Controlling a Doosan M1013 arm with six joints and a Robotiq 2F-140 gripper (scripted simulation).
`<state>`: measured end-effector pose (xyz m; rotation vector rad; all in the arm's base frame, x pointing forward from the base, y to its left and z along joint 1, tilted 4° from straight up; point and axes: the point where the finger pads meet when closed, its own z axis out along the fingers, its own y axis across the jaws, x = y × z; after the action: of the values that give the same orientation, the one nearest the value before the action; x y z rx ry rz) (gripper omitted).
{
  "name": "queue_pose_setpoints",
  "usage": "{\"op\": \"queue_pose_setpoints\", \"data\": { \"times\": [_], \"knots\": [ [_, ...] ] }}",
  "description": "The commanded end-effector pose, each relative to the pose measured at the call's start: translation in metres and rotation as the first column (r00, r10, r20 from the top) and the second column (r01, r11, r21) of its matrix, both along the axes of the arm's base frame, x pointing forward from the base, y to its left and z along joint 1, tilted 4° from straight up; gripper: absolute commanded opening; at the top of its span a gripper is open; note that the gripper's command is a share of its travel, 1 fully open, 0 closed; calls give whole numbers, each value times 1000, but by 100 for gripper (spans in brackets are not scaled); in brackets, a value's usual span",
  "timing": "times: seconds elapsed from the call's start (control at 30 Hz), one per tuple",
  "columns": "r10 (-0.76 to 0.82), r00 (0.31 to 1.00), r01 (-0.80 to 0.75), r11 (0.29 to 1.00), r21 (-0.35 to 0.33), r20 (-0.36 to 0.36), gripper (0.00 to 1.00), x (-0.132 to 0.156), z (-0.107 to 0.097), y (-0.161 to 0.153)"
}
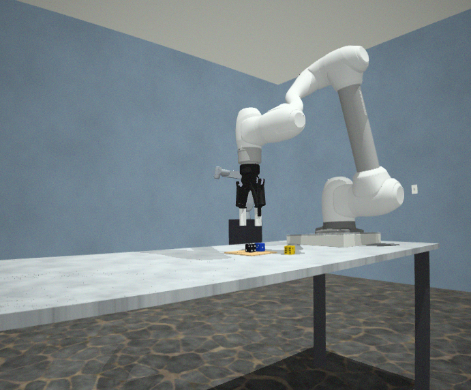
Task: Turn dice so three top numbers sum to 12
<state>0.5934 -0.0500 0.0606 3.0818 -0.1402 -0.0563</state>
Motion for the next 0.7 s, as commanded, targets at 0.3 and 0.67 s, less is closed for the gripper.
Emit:
{"op": "queue_pose_setpoints", "data": {
  "times": [0.3, 0.67],
  "knots": [
    [0, 1000, 0, 1000, 0, 0, 100, 0, 0, 0],
    [-31, 1000, 31, 1000, -1, 2, 100, 0, 0, 2]
  ]
}}
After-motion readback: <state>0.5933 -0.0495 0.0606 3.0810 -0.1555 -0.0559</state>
